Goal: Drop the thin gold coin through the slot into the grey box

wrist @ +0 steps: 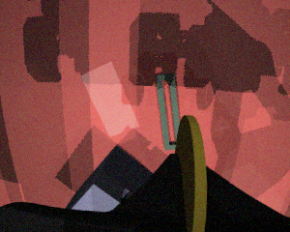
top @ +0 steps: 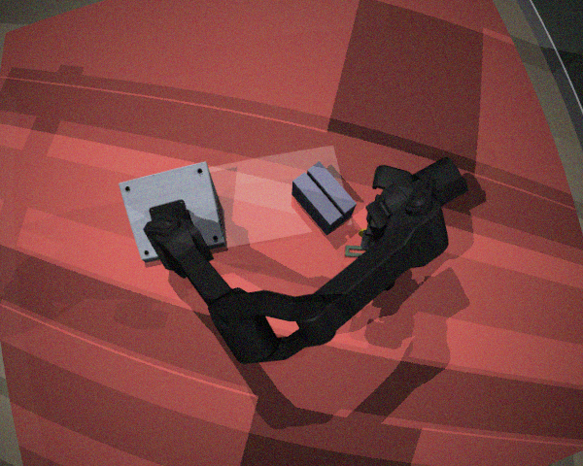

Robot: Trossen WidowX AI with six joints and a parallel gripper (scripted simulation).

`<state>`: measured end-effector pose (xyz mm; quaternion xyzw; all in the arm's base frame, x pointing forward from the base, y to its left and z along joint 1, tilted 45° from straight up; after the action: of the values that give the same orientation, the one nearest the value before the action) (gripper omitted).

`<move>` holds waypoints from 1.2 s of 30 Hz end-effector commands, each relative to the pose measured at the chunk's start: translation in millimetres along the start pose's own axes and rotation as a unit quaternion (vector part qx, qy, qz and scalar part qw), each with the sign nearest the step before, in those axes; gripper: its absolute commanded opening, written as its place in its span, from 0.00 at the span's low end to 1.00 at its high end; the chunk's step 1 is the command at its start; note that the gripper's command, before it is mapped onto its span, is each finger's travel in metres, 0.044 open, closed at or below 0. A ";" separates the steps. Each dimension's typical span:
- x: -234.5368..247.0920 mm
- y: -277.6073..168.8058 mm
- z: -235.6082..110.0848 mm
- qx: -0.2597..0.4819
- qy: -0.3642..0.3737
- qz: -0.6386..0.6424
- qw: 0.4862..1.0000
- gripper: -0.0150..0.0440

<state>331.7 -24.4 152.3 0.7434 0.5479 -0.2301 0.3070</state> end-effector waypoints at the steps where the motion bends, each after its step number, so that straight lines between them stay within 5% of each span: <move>1: -1.0 -0.3 -1.8 0.001 0.003 0.074 0.997 0.25; 16: -3.6 -2.0 -2.9 0.002 0.002 0.317 0.948 0.25; 36: 21.3 -18.4 -4.1 0.003 0.006 0.320 0.947 0.25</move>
<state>324.9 -9.6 146.3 0.8811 0.2820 -0.1136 0.3623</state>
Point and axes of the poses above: the point midway between the two fingers, 35 mm back from their tips, its own z axis out along the fingers, its own x axis across the jaws, y = z × x, the point moved 3 cm from there along -z, back along the fingers, and after that the axes turned 11 degrees about -z, right-handed, at the moved point
